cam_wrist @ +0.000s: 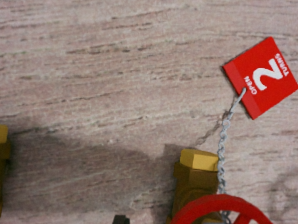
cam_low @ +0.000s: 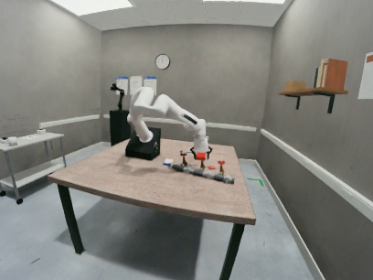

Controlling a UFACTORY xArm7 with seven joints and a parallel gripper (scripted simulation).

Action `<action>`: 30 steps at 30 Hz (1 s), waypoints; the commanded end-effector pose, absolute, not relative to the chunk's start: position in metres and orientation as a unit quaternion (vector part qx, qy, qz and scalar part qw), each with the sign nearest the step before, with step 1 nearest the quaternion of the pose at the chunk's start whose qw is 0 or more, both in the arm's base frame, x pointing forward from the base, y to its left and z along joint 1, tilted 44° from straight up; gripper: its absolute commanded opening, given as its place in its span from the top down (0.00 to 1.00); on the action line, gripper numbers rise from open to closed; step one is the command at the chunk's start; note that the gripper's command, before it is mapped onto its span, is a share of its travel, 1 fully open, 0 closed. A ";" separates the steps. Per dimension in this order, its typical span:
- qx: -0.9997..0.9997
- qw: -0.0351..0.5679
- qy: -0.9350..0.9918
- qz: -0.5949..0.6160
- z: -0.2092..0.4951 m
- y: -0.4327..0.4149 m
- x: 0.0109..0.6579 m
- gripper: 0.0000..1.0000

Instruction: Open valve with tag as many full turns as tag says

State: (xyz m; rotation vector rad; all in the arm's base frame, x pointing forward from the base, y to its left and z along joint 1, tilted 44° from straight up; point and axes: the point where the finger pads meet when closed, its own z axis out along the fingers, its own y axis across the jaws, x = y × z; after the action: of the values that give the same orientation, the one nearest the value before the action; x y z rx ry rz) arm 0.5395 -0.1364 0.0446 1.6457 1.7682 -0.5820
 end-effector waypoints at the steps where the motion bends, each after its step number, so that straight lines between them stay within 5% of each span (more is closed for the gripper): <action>1: 0.626 0.324 0.675 -0.219 0.046 -0.134 0.541 0.00; 30: 0.800 0.373 0.456 -0.113 0.046 -0.134 0.541 0.00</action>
State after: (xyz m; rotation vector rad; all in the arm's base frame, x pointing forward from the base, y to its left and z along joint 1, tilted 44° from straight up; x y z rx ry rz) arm 0.5396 -0.1364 0.0447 1.9276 1.4160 -0.4156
